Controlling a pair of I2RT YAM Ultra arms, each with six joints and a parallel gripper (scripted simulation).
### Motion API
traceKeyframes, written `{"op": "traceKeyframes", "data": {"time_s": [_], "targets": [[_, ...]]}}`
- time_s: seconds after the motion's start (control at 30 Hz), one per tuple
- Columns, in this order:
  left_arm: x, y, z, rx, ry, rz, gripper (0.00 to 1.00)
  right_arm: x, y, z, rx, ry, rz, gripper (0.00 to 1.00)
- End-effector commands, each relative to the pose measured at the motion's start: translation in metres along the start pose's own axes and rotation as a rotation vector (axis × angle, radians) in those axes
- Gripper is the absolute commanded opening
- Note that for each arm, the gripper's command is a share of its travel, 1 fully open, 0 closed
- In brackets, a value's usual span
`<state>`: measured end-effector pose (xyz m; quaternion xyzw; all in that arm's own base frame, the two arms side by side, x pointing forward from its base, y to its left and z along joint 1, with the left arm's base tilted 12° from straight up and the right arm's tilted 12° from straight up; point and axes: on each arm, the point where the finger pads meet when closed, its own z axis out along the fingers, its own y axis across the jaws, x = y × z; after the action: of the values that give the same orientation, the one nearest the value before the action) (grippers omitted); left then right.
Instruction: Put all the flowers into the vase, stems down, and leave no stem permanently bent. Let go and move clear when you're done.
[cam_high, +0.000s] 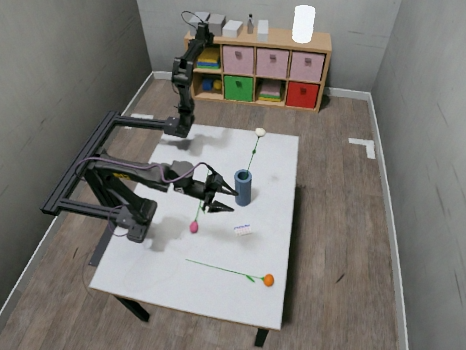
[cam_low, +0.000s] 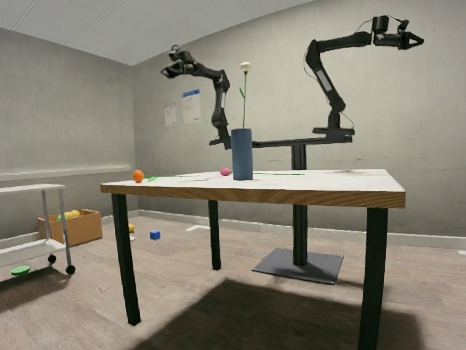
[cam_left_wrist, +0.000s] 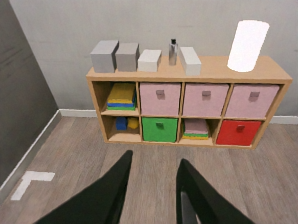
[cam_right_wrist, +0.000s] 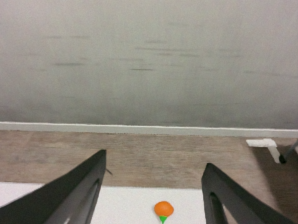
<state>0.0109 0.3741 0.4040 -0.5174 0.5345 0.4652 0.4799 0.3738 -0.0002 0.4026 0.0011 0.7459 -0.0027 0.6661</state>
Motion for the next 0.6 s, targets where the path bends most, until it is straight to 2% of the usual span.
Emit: {"op": "traceKeyframes", "data": {"time_s": [0.0, 0.1, 0.2, 0.23, 0.3, 0.57], "targets": [[-0.014, 0.002, 0.003, -0.001, -0.096, -0.006, 0.30, -0.018, 0.000, 0.001, -0.008, -0.111, 0.007, 0.60], [-0.004, 0.002, 0.009, -0.001, -0.090, -0.006, 0.30, -0.008, 0.000, 0.007, -0.008, -0.105, 0.007, 0.60], [-0.004, 0.002, 0.009, -0.001, -0.095, -0.006, 0.30, -0.012, 0.000, 0.007, -0.008, -0.115, 0.007, 0.60], [0.001, 0.002, 0.009, -0.001, -0.091, -0.006, 0.30, -0.002, 0.000, 0.010, -0.008, -0.097, 0.007, 0.60], [0.002, 0.002, 0.010, -0.001, -0.092, -0.006, 0.30, 0.000, 0.000, 0.011, -0.008, -0.099, 0.007, 0.60], [0.002, 0.002, 0.011, -0.001, -0.096, -0.006, 0.30, -0.011, 0.000, 0.005, -0.008, -0.133, 0.007, 0.60]]}}
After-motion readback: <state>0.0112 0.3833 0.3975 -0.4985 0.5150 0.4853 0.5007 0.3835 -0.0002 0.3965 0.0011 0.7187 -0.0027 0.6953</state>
